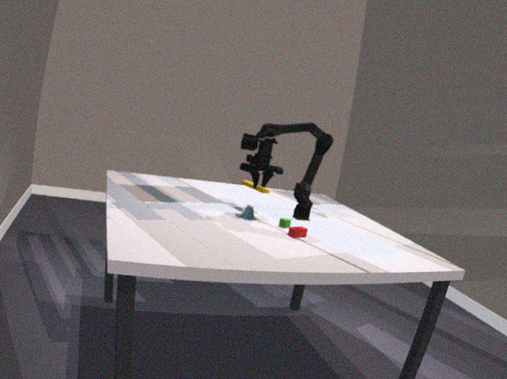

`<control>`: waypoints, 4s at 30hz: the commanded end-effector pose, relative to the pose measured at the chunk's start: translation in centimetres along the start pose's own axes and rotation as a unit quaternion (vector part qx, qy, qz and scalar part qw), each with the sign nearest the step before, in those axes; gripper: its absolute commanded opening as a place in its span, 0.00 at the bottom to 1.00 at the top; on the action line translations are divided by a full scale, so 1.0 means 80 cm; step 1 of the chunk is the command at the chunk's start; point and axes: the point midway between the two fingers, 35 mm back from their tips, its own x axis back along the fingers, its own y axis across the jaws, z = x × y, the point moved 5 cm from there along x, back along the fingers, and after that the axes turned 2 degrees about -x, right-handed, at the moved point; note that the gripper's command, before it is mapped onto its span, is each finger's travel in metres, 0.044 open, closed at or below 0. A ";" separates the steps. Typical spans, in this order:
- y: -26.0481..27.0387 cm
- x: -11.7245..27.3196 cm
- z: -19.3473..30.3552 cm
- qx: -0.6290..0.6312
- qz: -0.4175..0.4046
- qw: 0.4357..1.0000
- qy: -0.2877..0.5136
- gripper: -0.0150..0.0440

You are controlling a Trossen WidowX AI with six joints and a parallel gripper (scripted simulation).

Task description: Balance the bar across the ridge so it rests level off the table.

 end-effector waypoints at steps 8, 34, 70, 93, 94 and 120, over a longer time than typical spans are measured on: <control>0.010 0.009 0.007 0.168 -0.003 0.986 -0.004 0.25; 0.034 0.010 0.036 0.633 -0.002 0.774 -0.005 0.25; 0.056 0.011 0.069 0.985 0.003 0.170 -0.006 0.25; 0.083 0.012 0.083 0.959 0.013 -0.283 -0.002 0.25; 0.084 0.013 0.084 0.953 0.013 -0.302 -0.002 0.25; 0.143 0.013 0.126 0.705 0.006 -0.709 -0.005 0.25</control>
